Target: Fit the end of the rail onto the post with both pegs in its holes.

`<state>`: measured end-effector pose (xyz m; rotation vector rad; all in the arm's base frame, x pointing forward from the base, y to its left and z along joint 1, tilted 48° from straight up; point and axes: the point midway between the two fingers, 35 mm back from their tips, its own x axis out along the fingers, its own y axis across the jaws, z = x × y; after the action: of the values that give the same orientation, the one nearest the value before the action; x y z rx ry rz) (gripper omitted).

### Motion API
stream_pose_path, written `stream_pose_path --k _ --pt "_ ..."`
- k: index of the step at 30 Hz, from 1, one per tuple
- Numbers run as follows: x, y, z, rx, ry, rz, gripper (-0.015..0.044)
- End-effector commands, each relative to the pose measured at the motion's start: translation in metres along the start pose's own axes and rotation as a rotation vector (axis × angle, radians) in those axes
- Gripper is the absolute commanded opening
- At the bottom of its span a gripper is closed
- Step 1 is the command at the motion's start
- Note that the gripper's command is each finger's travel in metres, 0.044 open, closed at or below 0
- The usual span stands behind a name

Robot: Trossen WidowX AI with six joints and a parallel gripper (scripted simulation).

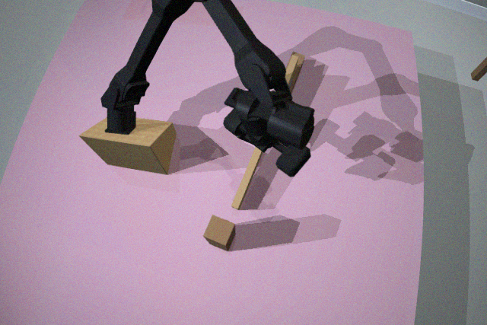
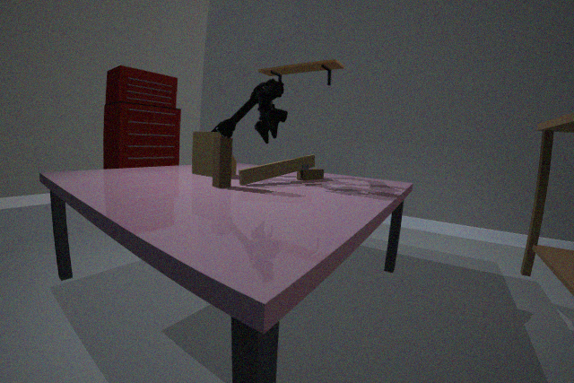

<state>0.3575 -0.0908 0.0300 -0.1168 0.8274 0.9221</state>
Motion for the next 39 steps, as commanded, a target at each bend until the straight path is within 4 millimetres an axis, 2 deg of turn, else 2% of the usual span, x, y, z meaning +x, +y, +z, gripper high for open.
stream_pose_path --k 1,3,8,13,39 --pt "0.061 0.037 -0.017 -0.305 0.067 0.22 0.044" --pt "0.07 0.044 -0.019 -0.356 0.072 0.257 0.044" --pt "0.069 0.05 -0.018 -0.357 0.072 0.257 0.044" --pt "0.071 0.05 -0.018 -0.357 0.072 0.257 0.044" --pt "0.112 0.059 -0.022 -0.357 0.073 0.256 0.044"
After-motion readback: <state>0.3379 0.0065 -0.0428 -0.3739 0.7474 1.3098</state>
